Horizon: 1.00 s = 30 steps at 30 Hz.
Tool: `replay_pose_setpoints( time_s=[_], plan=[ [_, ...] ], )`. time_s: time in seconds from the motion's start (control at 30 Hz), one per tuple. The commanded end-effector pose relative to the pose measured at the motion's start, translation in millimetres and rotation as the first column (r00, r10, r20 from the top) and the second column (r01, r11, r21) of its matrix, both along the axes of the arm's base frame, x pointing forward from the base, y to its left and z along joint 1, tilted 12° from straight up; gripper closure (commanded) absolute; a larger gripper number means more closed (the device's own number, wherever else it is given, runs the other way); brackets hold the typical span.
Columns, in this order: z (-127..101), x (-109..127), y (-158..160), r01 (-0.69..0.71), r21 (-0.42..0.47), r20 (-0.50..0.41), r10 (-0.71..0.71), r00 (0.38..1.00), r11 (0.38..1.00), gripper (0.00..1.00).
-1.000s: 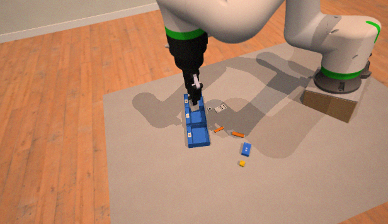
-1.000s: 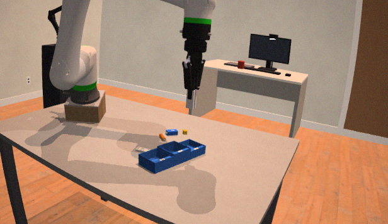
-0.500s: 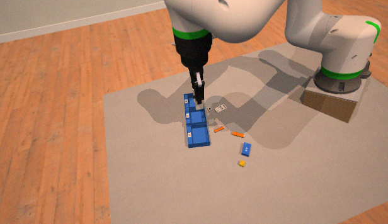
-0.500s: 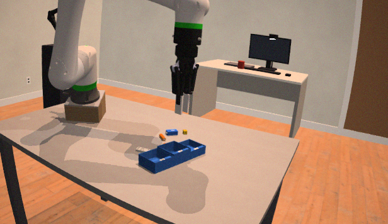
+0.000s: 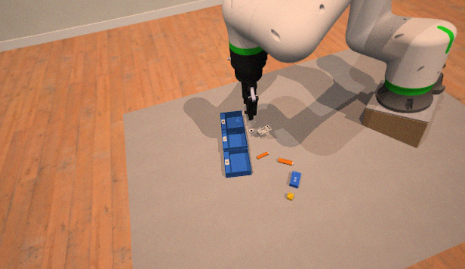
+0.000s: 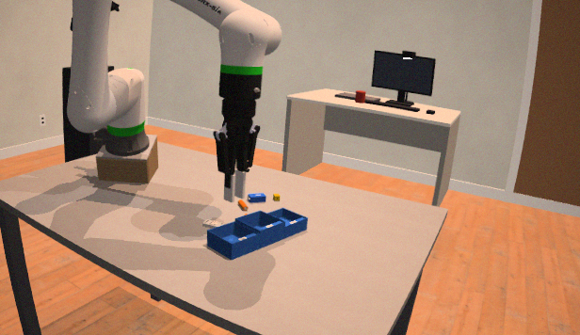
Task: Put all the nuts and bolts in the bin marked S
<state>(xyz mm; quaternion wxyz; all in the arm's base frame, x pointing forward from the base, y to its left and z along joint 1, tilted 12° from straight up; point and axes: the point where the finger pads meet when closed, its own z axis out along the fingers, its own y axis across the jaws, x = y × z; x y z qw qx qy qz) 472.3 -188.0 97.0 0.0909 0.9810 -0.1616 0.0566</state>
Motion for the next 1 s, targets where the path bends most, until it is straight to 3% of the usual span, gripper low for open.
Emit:
replay_pose_setpoints(
  time_s=[0.0, 0.97],
  plan=[
    [-15.1, -14.9, -16.0, -0.001, 0.0, 0.003, 0.001, 1.0, 1.0, 0.81],
    [-15.2, -13.6, -15.0, -0.001, 0.0, 0.003, 0.001, 1.0, 1.0, 0.81]
  ],
)
